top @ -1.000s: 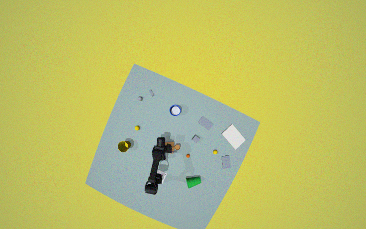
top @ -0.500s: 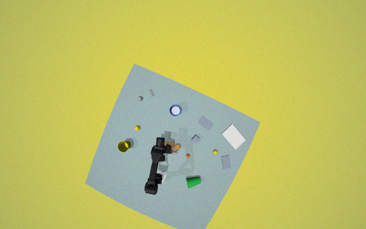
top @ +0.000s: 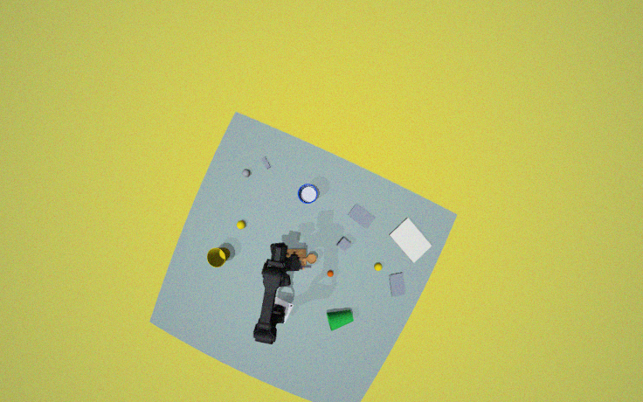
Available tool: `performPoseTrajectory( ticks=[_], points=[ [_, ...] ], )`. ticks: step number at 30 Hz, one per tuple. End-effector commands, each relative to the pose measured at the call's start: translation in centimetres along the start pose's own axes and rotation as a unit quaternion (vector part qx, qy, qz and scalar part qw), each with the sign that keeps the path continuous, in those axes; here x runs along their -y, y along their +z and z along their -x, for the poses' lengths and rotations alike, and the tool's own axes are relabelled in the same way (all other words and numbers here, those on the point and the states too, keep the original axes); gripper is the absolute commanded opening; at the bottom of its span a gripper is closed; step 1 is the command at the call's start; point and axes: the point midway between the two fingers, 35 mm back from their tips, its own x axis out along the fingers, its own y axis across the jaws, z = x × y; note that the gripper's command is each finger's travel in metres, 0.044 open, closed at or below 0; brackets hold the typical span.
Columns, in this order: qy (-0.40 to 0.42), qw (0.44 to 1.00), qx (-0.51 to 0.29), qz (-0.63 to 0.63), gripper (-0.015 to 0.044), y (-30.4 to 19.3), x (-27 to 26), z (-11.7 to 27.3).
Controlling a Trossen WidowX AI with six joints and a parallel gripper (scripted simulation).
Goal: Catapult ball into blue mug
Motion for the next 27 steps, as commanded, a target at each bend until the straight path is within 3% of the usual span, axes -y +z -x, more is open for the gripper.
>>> performPoseTrajectory(
  ticks=[1, 14, 27],
  points=[
    [0.001, 0.999, 0.0, 0.055, 0.044, -0.01, -0.02, 0.01],
    [0.001, 0.961, 0.001, 0.276, 0.044, -0.05, 0.03, 0.15],
    [0.001, 0.876, 0.001, 0.483, 0.044, -0.08, 0.09, 0.28]
  ],
)
